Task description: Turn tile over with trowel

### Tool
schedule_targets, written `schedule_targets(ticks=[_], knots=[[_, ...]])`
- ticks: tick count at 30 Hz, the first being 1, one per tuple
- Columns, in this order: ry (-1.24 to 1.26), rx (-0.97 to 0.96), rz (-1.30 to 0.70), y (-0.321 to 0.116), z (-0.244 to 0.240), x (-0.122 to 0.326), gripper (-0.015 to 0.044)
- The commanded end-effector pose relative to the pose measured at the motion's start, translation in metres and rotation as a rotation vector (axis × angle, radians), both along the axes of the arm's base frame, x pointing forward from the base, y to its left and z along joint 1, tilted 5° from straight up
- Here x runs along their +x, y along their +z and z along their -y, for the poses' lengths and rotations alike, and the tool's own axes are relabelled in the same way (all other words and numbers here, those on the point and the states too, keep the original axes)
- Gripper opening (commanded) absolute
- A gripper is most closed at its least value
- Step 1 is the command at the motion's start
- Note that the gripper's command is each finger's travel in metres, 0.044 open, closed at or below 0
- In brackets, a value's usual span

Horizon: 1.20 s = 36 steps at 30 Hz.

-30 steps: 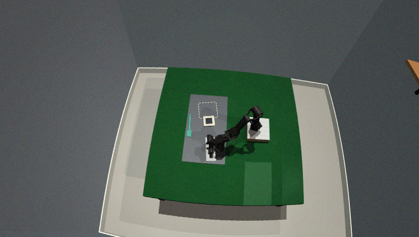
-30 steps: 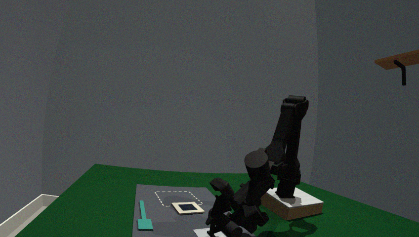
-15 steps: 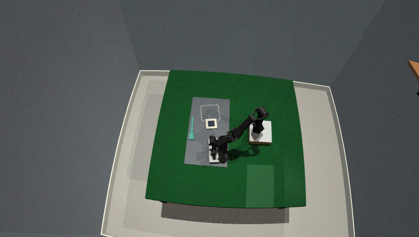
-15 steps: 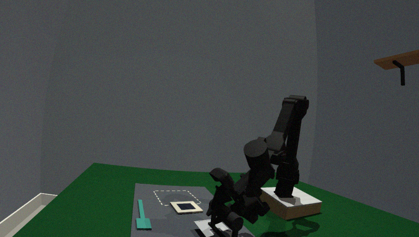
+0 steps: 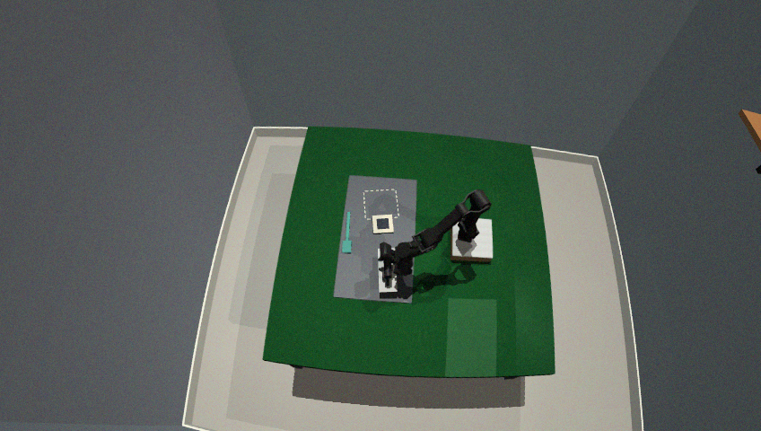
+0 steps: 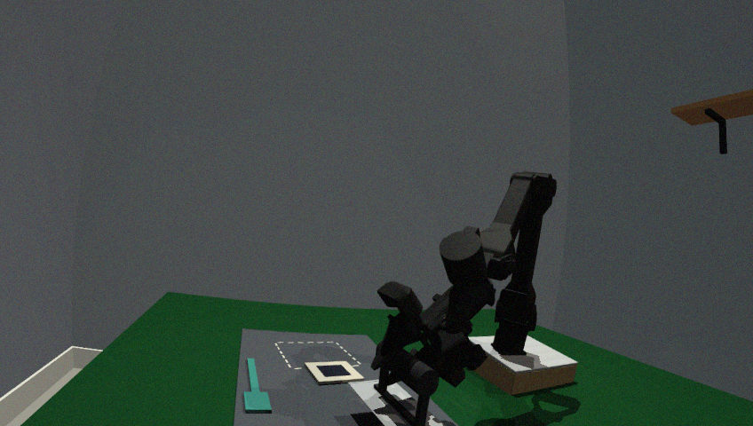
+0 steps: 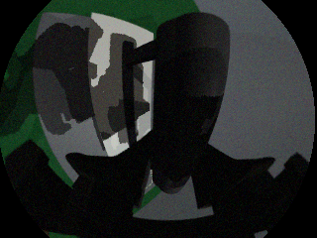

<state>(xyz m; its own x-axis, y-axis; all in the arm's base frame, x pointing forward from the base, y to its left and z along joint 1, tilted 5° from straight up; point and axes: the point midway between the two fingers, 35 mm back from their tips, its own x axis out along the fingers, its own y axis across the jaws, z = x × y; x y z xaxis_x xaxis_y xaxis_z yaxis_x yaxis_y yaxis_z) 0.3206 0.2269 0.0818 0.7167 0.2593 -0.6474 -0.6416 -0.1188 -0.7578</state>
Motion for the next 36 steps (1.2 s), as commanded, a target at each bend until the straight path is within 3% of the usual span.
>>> schedule_targets(ticks=[1, 36], knots=[[0.002, 0.013, 0.016, 0.007, -0.002, 0.002, 0.0000], [0.044, 0.103, -0.009, -0.013, 0.085, 0.028, 0.0000]])
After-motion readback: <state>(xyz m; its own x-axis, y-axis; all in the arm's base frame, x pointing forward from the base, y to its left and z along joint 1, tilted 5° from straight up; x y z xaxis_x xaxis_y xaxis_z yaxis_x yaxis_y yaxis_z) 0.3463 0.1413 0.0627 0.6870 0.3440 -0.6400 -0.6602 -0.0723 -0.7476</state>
